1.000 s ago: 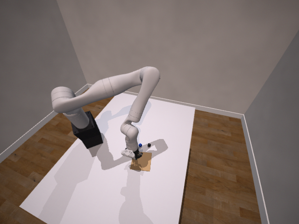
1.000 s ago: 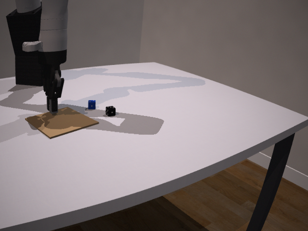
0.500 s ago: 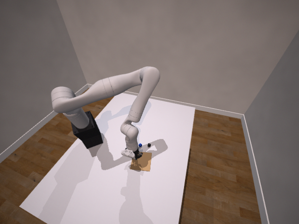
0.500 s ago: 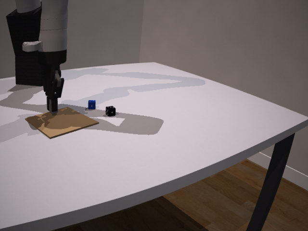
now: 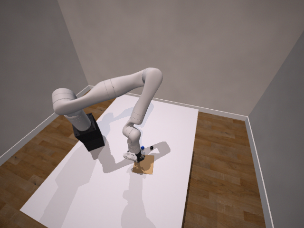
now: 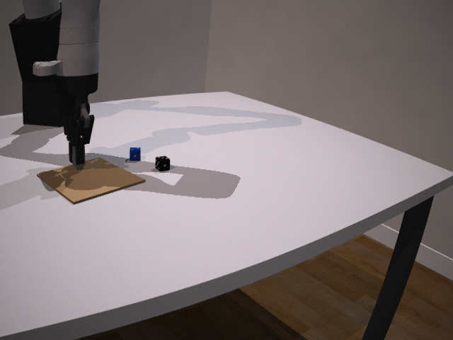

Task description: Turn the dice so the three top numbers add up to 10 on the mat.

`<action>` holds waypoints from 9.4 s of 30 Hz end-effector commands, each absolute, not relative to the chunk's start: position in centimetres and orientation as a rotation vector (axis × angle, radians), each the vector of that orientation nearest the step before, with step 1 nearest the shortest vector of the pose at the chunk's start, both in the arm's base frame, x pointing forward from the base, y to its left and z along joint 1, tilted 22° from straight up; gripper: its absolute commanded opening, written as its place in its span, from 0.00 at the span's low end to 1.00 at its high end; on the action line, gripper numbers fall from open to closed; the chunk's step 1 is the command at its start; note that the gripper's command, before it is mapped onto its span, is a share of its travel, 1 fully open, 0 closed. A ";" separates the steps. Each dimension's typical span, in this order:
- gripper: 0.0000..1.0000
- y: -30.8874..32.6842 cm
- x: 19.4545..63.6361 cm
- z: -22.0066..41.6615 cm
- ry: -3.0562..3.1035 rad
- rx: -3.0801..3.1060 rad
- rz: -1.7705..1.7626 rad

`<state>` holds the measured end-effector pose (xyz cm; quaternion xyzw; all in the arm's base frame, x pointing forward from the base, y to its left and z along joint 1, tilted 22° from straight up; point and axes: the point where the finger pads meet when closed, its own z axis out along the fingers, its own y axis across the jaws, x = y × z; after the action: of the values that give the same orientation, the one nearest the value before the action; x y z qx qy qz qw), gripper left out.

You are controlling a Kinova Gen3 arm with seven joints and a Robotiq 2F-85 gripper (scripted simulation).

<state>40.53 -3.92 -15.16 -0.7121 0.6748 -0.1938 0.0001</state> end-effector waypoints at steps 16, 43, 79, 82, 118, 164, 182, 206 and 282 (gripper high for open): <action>0.15 -3.9 40.7 -15.2 2.112 -2.242 -0.606; 0.15 -3.9 40.7 -15.4 2.112 -2.242 -0.606; 0.31 -3.9 40.7 -15.4 2.112 -2.242 -0.606; 0.35 -3.9 40.7 -15.4 2.112 -2.242 -0.606; 0.35 -1.7 38.3 -7.3 2.112 -2.242 -0.606; 1.00 -0.4 41.4 -7.3 2.363 -1.824 -0.671; 1.00 5.3 45.1 -8.9 2.735 -0.720 -0.575; 0.35 11.9 44.7 -10.8 2.827 0.060 -0.369; 0.35 11.0 45.8 -14.2 2.828 0.061 -0.371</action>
<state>45.51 10.90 -13.77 0.0175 0.9810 -0.1312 0.1421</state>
